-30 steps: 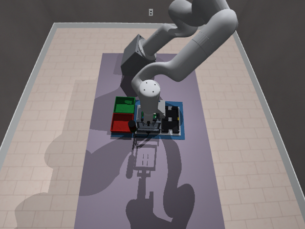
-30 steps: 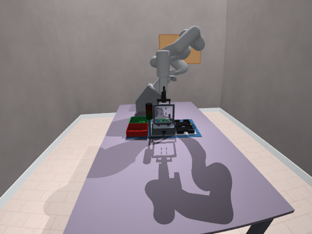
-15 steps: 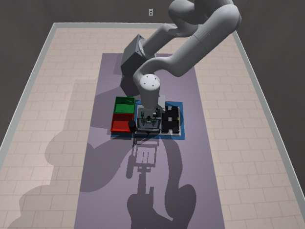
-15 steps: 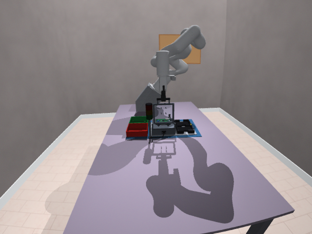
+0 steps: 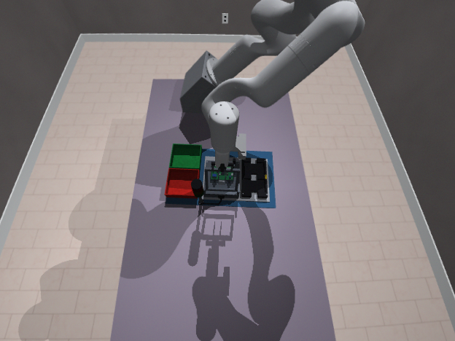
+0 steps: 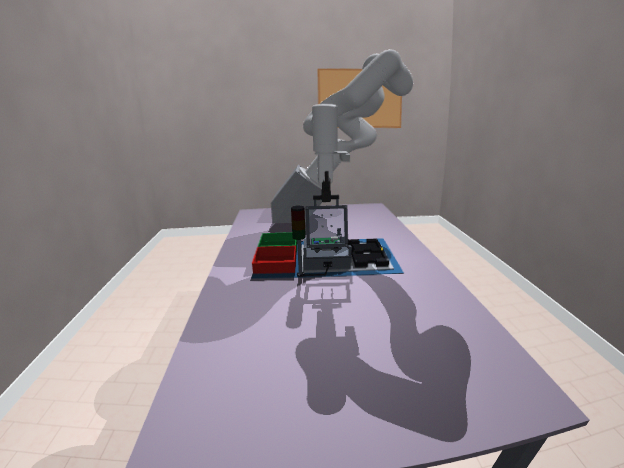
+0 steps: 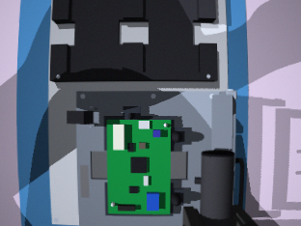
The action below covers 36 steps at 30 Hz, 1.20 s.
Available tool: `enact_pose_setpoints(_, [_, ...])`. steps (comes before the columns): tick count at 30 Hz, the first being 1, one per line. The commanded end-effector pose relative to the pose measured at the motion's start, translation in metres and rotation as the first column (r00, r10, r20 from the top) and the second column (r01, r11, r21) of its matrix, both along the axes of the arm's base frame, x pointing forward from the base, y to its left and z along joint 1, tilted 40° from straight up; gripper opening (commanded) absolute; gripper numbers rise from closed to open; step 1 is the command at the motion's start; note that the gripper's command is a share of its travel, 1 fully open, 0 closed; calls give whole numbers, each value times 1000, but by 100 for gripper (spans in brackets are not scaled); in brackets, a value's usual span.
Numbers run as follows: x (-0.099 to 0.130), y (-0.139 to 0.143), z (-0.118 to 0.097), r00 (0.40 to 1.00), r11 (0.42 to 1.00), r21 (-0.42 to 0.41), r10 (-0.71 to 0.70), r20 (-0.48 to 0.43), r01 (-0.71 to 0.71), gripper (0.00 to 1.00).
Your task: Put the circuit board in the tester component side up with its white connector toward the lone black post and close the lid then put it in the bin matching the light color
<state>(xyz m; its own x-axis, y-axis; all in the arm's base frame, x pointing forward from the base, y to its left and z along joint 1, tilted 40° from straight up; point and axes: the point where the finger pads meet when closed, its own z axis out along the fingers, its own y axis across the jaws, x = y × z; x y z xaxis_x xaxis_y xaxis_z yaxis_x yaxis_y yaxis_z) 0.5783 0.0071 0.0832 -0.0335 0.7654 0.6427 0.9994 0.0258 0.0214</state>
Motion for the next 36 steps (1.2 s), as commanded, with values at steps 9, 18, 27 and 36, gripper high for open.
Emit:
enact_pose_setpoints(9, [-40, 10, -14, 1000, 1000, 0, -1, 2, 1, 0])
enact_pose_setpoints(18, [-65, 21, -28, 1000, 1000, 0, -1, 2, 1, 0])
enact_pose_setpoints(27, [-89, 37, -48, 1000, 1000, 0, -1, 2, 1, 0])
enact_pose_setpoints(36, [-103, 49, -64, 1000, 1000, 0, -1, 2, 1, 0])
